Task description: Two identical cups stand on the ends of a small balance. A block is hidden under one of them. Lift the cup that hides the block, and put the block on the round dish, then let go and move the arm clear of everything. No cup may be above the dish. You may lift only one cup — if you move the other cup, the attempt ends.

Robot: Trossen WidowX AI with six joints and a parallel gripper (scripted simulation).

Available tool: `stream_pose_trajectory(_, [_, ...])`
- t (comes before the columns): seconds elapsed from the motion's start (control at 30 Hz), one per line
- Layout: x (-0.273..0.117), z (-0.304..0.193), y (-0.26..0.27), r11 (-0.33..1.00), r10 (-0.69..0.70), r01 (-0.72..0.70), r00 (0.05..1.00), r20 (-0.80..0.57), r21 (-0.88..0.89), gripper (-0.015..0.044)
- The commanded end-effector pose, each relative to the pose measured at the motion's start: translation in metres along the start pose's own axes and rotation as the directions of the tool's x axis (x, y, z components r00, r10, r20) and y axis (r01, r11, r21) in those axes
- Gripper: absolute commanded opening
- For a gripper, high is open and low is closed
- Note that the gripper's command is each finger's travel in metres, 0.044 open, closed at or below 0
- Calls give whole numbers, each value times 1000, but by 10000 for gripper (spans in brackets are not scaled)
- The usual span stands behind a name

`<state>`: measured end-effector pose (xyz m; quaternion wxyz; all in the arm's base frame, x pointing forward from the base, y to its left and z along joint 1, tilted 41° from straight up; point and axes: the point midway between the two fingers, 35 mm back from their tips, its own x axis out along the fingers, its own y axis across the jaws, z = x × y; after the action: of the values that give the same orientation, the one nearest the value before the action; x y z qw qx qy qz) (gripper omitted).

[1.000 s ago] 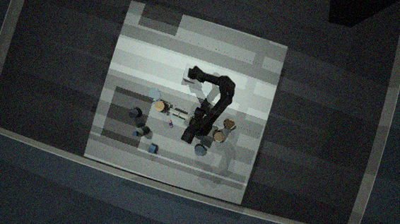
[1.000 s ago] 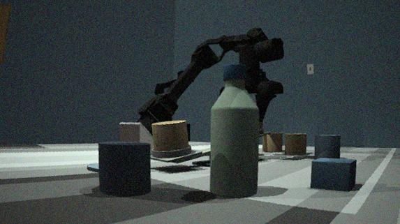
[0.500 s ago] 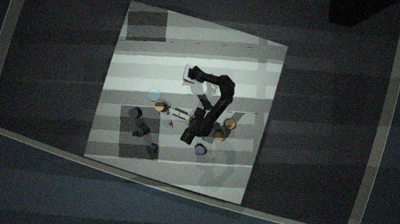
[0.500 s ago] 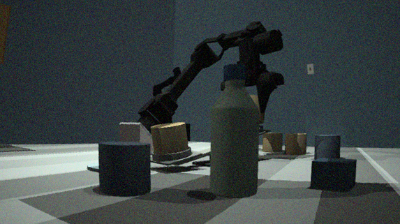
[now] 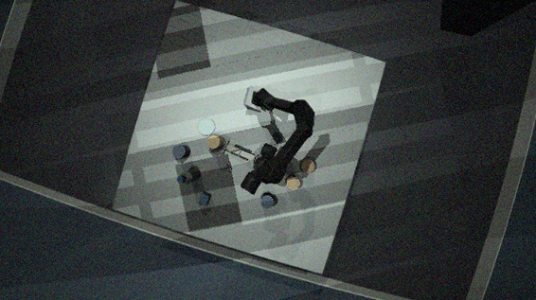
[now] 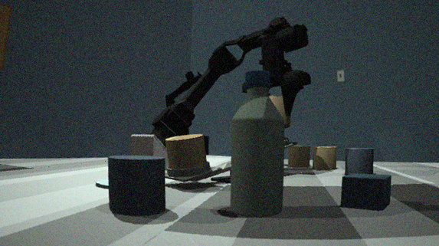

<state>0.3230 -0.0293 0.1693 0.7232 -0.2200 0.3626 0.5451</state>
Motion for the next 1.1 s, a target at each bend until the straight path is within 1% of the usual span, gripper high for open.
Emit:
stream_pose_trajectory(0.0, [-8, 1, -1, 1000, -12, 12, 1000, -1, -5, 0])
stream_pose_trajectory(0.7, [-35, 1, 3, 1000, -26, 26, 1000, 0, 12, 0])
stream_pose_trajectory(0.77, [-30, 0, 4, 1000, -17, 17, 1000, 3, 18, 0])
stream_pose_trajectory(1.07, [-30, 0, 4, 1000, -17, 17, 1000, 3, 18, 0])
